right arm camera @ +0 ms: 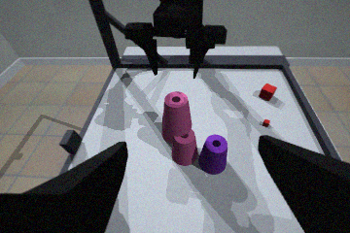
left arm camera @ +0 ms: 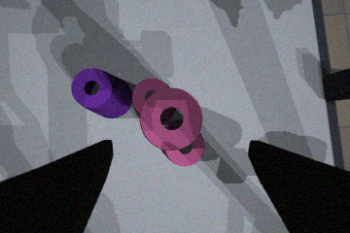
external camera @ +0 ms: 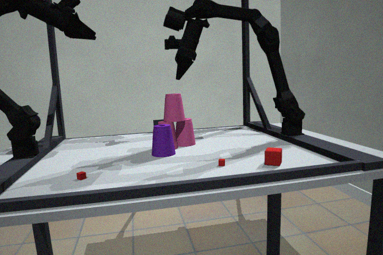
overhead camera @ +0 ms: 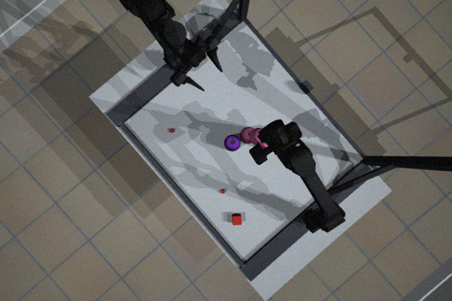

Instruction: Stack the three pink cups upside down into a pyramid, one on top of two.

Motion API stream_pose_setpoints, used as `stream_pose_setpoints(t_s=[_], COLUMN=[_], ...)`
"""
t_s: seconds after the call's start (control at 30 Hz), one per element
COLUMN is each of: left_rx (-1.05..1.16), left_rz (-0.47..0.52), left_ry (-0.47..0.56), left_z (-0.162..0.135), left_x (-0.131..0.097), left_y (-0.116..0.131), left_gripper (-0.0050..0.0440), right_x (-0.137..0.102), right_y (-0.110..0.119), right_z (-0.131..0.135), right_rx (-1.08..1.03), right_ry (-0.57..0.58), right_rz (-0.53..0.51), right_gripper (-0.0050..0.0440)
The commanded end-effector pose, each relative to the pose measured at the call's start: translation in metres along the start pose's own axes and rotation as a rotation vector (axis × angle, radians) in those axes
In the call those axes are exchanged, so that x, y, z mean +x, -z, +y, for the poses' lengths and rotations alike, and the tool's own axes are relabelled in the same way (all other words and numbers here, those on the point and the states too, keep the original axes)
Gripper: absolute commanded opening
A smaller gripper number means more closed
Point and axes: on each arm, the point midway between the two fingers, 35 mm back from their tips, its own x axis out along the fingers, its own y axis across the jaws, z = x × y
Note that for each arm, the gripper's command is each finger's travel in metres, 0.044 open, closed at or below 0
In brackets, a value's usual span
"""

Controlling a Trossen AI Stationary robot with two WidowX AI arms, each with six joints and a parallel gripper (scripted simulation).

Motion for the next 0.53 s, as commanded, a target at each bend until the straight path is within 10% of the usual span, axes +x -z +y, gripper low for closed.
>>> stream_pose_setpoints(t_s=[0.0, 0.5], left_rx=[0.001, 0.002], left_rz=[-0.01, -0.014], left_ry=[-0.001, 0.002], left_z=[-0.0052, -0.0043], left_x=[-0.0065, -0.0093], left_y=[-0.0046, -0.0026], left_gripper=[0.04, 0.04], right_x=[-0.0047, -0.0047], right_y=[-0.0043, -0.0043], right_z=[0.0, 0.0], right_rx=[0.003, 0.003], right_ry=[0.003, 0.003], right_rz=[-0.02, -0.02], right_gripper=[0.04, 0.04])
